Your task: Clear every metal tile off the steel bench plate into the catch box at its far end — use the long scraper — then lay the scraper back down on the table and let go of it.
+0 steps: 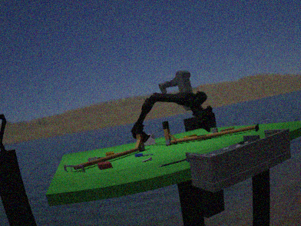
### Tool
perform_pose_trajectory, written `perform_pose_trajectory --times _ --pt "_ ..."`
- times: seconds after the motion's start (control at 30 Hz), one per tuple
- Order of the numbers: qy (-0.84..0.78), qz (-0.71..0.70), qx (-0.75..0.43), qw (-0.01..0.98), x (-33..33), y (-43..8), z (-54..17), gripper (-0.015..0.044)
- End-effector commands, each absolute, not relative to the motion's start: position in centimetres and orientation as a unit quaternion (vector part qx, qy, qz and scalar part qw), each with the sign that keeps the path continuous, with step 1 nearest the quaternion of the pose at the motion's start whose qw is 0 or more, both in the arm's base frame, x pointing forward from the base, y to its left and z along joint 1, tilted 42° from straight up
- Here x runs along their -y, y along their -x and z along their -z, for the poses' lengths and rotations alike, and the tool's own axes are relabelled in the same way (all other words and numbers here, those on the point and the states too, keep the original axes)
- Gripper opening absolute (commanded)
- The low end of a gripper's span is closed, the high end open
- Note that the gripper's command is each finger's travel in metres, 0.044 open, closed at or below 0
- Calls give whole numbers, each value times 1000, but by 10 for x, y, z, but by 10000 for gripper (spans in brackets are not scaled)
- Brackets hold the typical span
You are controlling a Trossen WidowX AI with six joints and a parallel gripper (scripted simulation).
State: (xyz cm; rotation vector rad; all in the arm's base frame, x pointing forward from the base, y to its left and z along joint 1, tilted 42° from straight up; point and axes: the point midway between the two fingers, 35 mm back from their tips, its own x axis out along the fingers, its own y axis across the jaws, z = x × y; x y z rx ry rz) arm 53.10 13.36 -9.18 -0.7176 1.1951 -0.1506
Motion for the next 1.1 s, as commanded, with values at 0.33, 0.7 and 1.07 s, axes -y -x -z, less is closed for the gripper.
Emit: perform_pose_trajectory --times 0.33,0.7,1.07 --pt "375 47 -562 736 -157 -508 114 0" --pt "376 48 -562 736 -142 -507 130 0" --pt "376 48 -562 735 -136 -511 130 0"
